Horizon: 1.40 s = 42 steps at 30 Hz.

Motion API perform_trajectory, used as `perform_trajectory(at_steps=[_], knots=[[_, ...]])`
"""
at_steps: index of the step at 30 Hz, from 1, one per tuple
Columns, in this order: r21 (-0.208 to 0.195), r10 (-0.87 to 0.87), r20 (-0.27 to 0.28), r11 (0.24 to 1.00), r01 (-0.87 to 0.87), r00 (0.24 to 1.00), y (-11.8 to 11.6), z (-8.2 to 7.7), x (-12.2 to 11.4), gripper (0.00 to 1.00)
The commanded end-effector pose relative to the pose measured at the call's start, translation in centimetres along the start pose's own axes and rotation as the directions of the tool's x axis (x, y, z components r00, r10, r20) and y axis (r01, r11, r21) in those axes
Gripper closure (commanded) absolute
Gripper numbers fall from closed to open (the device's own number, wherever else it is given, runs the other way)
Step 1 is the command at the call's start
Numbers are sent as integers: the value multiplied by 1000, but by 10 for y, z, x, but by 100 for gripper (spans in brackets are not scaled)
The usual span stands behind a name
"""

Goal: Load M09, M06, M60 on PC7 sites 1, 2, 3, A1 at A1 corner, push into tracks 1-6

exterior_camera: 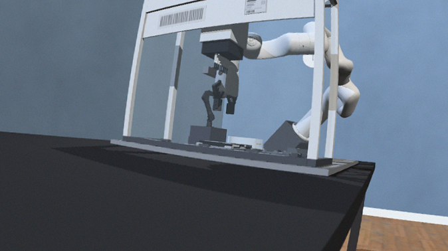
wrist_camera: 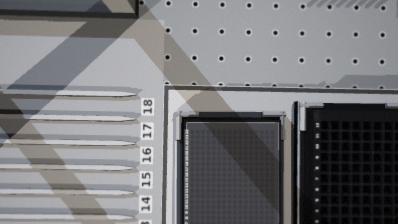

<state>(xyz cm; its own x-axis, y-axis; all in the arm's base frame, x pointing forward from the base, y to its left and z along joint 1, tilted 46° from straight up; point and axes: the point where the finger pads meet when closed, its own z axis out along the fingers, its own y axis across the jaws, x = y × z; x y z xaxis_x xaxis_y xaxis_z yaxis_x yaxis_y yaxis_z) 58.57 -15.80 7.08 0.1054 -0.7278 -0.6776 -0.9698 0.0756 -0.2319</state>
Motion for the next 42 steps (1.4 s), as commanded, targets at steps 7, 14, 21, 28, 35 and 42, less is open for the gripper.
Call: perform_trajectory(at_steps=[7,14,21,28,35,42], knots=[[4,0,-4,1000,0,1000,-1,6,1,0],[4,0,-4,1000,0,1000,-1,14,1,0],[4,0,-4,1000,0,1000,-1,25,1,0],[4,0,-4,1000,0,1000,-1,37,1,0],[4,0,-4,1000,0,1000,-1,45,1,0],[4,0,-4,1000,0,1000,-1,57,1,0]])
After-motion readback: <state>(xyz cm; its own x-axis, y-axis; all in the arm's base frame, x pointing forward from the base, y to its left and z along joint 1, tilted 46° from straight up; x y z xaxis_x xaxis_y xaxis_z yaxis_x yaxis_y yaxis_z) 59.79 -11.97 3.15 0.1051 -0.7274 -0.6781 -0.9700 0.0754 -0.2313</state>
